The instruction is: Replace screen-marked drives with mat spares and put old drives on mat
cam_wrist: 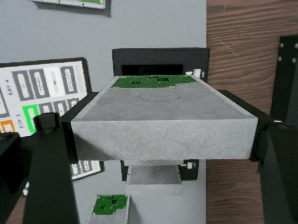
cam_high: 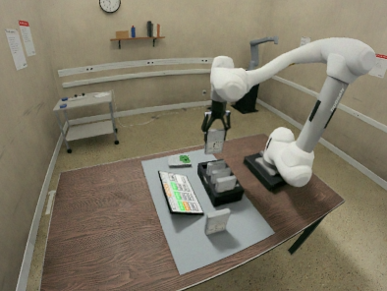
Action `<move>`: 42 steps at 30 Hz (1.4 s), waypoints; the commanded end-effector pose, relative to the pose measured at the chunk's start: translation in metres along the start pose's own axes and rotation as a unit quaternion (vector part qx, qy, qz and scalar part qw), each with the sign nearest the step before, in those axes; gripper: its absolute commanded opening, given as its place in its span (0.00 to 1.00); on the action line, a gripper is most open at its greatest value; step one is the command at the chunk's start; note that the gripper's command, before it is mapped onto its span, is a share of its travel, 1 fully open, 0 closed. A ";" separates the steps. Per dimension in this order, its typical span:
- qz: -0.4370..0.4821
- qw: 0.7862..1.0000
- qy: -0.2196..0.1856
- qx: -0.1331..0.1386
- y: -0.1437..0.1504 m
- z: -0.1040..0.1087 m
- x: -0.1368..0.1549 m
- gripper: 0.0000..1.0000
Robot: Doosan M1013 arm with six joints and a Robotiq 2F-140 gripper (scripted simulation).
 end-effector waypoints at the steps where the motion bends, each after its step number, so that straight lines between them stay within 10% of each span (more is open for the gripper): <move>1: -0.001 1.000 0.000 0.000 0.000 0.001 0.000 0.10; 42: -0.001 1.000 0.000 0.000 0.000 -0.025 0.000 0.10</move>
Point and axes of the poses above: the point where the finger pads meet when closed, its own z axis back along the fingers, its own y axis across the jaws, x = y × z, the point moved 7 cm from there along z, back along the fingers, and after that the axes turned 15 degrees about -z, right-handed, at the moved point
